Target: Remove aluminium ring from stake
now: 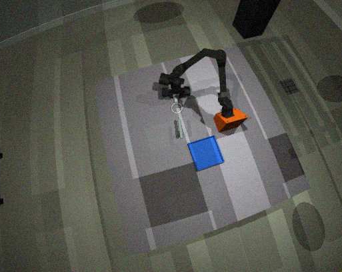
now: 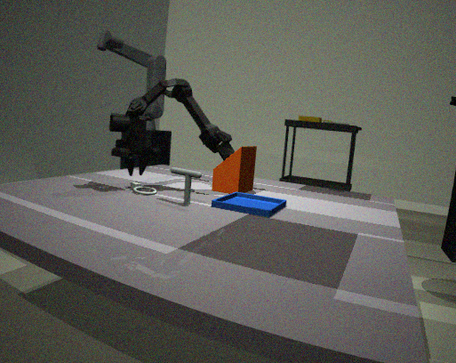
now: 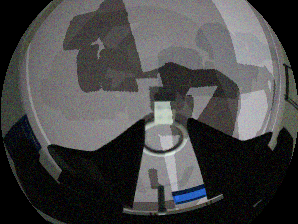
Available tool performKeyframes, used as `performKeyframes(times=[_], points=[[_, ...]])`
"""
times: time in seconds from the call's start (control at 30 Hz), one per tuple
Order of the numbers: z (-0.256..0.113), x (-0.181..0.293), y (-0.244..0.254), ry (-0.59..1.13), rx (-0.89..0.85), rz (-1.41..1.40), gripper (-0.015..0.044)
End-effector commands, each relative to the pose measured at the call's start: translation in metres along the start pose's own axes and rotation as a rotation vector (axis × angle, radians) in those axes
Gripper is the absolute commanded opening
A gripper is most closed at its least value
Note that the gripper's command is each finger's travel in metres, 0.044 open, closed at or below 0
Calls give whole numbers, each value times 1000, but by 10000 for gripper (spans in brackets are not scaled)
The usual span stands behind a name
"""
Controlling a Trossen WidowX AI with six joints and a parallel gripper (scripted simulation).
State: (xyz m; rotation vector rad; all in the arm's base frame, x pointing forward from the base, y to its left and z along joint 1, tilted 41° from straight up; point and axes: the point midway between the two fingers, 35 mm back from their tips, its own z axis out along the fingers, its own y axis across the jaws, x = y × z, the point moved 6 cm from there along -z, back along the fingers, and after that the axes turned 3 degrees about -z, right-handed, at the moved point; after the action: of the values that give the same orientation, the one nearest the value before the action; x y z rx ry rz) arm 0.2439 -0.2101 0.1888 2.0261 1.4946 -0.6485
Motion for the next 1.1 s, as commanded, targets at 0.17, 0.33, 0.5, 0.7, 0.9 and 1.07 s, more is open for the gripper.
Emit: performKeyframes(times=[0.17,0.33,0.5,0.7,0.9,1.07], points=[[16,1,0,0,9,-6,200],[24,1,0,-1,9,-6,200],[32,1,0,-1,9,-6,200],[41,1,-1,-2,9,-6,200],[42,1,-1,-2,9,-6,200],[40,-1,0,-10,4,2,174]])
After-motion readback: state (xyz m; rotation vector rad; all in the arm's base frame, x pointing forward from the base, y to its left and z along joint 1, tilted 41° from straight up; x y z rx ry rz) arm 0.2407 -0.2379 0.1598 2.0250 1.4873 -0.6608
